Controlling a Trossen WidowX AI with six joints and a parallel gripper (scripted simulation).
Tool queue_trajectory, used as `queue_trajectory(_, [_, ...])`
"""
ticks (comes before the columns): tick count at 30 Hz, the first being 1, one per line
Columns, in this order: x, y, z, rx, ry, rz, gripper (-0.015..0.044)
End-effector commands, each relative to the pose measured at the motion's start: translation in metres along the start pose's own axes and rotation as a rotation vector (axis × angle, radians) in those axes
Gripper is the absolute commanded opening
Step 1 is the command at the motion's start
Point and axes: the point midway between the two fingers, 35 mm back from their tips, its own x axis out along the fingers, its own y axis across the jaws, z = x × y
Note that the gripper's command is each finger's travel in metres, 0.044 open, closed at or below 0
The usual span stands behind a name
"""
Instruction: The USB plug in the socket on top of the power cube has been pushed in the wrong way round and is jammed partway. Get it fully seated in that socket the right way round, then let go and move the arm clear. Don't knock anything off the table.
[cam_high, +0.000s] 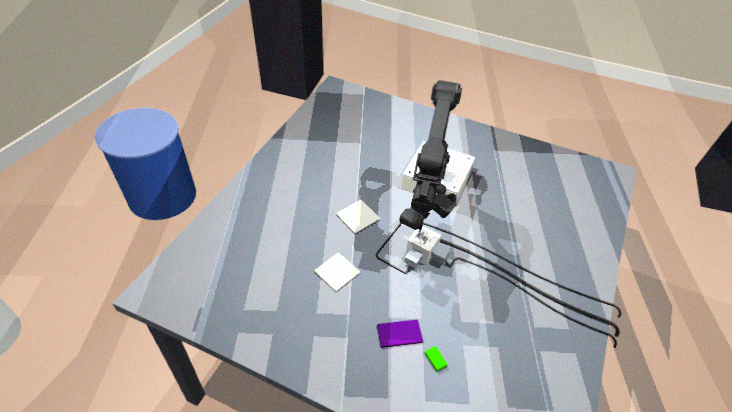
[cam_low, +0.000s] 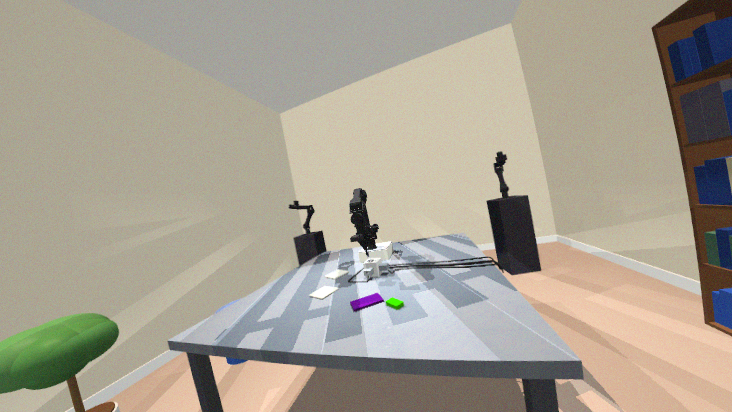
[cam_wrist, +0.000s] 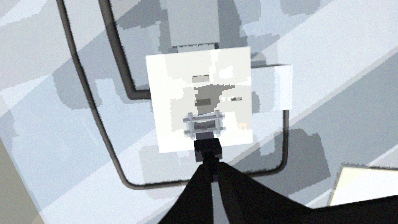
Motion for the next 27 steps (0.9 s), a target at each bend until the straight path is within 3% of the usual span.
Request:
queue_trajectory(1, [-0.0031,-0.0014,0.0006,0.001,-0.002,-0.006,0.0])
queue_trajectory(27, [-0.0005,-0.0001,0.0,0.589,0.0,-0.001,0.0])
